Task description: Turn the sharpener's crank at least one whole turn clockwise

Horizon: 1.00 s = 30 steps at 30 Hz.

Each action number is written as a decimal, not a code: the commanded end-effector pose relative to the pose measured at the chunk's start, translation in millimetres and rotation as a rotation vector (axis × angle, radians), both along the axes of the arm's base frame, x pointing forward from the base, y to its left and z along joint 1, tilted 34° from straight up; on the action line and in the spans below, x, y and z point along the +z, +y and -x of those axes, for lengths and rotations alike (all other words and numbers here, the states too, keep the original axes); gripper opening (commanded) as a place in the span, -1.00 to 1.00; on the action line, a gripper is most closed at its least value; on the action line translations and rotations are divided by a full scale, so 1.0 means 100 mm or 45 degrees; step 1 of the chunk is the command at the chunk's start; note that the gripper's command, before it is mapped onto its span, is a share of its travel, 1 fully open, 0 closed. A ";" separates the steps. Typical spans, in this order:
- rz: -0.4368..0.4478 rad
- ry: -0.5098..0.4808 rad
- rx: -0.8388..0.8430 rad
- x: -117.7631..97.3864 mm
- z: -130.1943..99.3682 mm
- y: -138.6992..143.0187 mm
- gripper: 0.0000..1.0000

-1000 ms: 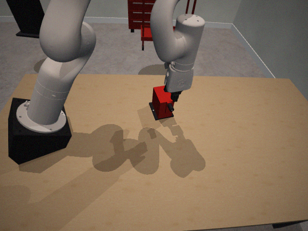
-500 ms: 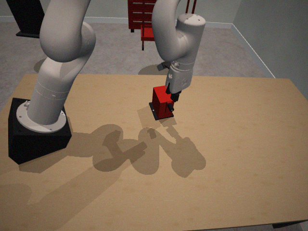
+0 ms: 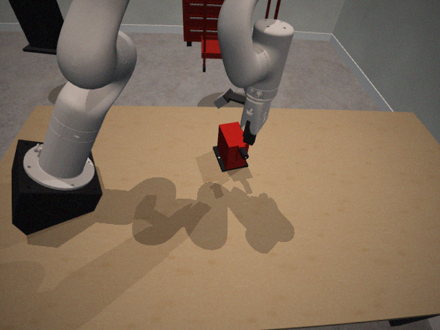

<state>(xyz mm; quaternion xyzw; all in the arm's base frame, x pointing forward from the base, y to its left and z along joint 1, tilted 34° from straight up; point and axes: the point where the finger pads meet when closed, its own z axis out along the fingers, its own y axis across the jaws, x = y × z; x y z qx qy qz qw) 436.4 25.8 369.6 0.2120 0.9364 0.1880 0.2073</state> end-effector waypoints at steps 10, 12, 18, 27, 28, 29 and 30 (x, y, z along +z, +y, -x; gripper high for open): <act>0.225 -0.164 0.455 0.01 0.00 0.00 -1.00; 0.261 -0.185 0.519 0.01 0.00 0.00 -1.00; 0.352 -0.237 0.680 0.01 0.00 0.00 -1.00; 0.524 -0.335 0.981 0.01 0.00 0.00 -1.00; 0.542 -0.346 1.013 0.01 0.00 0.00 -1.00; 0.560 -0.356 1.045 0.01 0.00 0.00 -1.00; 0.579 -0.367 1.077 0.01 0.00 0.00 -1.00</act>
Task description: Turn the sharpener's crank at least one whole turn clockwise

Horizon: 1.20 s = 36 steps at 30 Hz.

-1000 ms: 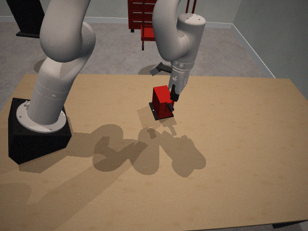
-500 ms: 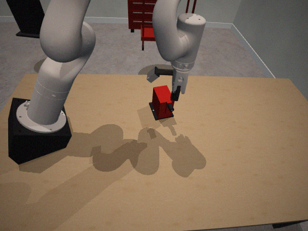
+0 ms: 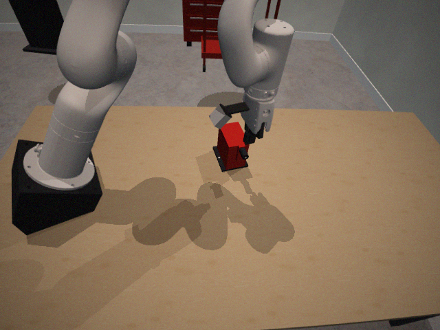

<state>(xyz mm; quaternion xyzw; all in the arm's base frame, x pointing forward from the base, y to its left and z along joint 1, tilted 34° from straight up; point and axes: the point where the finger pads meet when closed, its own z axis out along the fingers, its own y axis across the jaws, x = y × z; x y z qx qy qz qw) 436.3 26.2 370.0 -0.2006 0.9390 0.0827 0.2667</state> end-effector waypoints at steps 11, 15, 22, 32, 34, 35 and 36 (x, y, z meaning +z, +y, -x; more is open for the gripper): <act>0.240 -0.174 0.486 0.01 0.00 0.00 -1.00; 0.314 -0.216 0.616 0.01 0.00 0.00 -1.00; 0.423 -0.278 0.809 0.01 0.00 0.00 -1.00; 0.612 -0.386 1.140 0.01 0.00 0.00 -1.00; 0.648 -0.406 1.204 0.01 0.00 0.00 -1.00; 0.667 -0.417 1.236 0.01 0.00 0.00 -1.00; 0.685 -0.427 1.268 0.01 0.00 0.00 -1.00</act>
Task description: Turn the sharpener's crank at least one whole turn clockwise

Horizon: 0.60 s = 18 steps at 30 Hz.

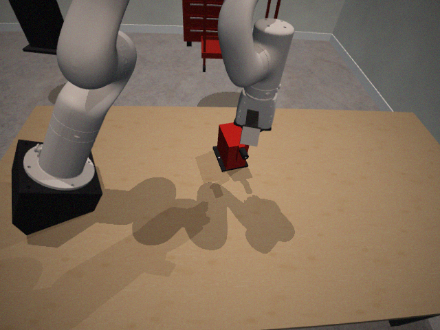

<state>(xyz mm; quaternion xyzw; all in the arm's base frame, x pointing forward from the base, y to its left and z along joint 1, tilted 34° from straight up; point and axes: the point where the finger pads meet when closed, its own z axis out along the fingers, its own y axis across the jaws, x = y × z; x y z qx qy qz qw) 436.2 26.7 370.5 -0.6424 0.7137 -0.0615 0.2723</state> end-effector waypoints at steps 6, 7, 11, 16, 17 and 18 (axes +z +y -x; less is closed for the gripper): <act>0.135 -0.113 0.301 0.01 0.00 0.00 -1.00; 0.155 -0.124 0.335 0.01 0.00 0.00 -1.00; 0.212 -0.157 0.437 0.01 0.00 0.00 -1.00; 0.242 -0.174 0.489 0.01 0.00 0.00 -1.00; 0.244 -0.175 0.492 0.01 0.00 0.00 -1.00; 0.245 -0.176 0.494 0.01 0.00 0.00 -1.00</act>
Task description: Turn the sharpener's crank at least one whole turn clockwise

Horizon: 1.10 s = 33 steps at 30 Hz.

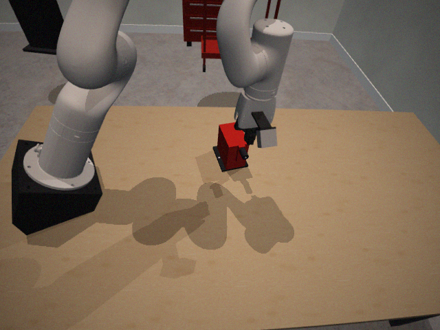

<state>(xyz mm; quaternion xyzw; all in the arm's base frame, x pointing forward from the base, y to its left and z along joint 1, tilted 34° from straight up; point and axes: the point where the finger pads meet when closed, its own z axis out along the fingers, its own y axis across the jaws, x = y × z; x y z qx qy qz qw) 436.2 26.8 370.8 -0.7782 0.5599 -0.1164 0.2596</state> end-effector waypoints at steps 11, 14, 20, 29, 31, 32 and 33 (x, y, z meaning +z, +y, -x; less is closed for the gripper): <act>0.003 -0.020 0.035 0.01 0.00 0.00 0.09; 0.003 -0.020 0.035 0.01 0.00 0.00 0.09; 0.003 -0.020 0.035 0.01 0.00 0.00 0.09; 0.003 -0.020 0.035 0.01 0.00 0.00 0.09; 0.003 -0.020 0.035 0.01 0.00 0.00 0.09; 0.003 -0.020 0.035 0.01 0.00 0.00 0.09; 0.003 -0.020 0.035 0.01 0.00 0.00 0.09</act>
